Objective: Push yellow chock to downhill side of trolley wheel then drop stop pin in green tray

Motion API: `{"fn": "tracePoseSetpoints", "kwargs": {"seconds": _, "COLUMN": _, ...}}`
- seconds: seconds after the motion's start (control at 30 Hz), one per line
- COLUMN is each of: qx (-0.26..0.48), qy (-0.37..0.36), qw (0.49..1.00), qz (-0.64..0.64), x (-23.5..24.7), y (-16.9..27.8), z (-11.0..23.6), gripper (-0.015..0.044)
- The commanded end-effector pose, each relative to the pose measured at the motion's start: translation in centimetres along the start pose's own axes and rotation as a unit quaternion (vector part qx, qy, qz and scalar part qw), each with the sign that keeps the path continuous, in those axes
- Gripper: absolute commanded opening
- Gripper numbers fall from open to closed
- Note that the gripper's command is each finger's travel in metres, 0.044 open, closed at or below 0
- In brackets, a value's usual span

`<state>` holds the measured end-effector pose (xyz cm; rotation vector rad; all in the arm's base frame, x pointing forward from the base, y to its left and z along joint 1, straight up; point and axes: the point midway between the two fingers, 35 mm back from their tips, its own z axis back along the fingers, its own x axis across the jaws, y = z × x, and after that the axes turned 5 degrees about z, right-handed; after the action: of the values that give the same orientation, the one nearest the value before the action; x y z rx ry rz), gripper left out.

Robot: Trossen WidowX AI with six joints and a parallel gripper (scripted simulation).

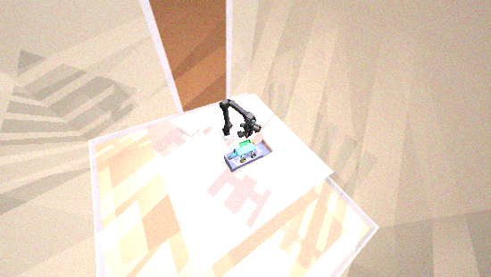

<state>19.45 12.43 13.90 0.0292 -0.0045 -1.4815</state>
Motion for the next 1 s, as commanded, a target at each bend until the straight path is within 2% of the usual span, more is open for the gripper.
{"fn": "tracePoseSetpoints", "kwargs": {"seconds": 0.0, "qx": -0.002, "qy": 0.019, "qw": 1.000, "qz": -0.002, "x": 0.0, "y": -0.1, "z": -0.6, "gripper": 0.0000}}
{"fn": "tracePoseSetpoints", "kwargs": {"seconds": 0.27, "qx": 0.005, "qy": 0.077, "qw": 0.997, "qz": -0.002, "x": -0.8, "y": 0.1, "z": -2.6, "gripper": 0.0000}}
{"fn": "tracePoseSetpoints", "kwargs": {"seconds": 0.77, "qx": 0.006, "qy": 0.084, "qw": 0.996, "qz": -0.001, "x": -2.7, "y": 0.1, "z": -6.5, "gripper": 0.0000}}
{"fn": "tracePoseSetpoints", "kwargs": {"seconds": 0.97, "qx": 0.006, "qy": 0.083, "qw": 0.996, "qz": -0.001, "x": -2.4, "y": 0.2, "z": -6.5, "gripper": 0.0157}}
